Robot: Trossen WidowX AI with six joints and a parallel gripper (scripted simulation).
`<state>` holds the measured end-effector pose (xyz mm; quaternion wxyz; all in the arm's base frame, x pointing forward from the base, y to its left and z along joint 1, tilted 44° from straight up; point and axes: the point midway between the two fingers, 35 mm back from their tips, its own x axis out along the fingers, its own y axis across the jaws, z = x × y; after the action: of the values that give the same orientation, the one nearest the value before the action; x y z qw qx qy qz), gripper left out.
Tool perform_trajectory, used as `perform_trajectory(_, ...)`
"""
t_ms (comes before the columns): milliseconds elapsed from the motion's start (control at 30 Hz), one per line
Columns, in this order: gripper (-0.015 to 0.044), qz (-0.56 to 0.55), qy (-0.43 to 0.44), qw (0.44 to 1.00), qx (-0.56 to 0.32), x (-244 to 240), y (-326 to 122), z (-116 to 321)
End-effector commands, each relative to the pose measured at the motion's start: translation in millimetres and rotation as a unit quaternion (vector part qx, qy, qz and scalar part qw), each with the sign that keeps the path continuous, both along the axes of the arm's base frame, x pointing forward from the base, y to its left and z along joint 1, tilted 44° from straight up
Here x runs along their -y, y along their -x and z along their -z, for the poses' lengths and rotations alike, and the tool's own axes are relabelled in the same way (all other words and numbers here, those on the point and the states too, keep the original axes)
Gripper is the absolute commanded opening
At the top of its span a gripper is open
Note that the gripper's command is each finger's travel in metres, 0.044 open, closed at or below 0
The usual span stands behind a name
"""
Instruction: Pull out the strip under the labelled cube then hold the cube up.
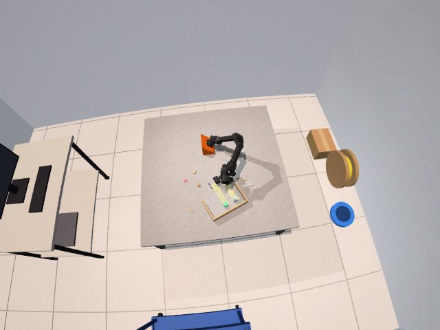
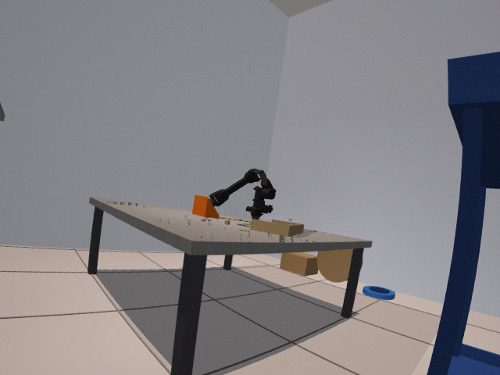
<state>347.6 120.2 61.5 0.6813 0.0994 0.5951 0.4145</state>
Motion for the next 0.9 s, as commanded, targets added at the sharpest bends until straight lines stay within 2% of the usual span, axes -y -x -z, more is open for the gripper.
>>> perform_trajectory(0,0.0000,0.002,-0.003,1.000,-0.002,-0.8,-0.1,0.3)
perform_trajectory(867,0.0000,0.002,-0.003,1.000,-0.002,-2.4,0.0,1.9)
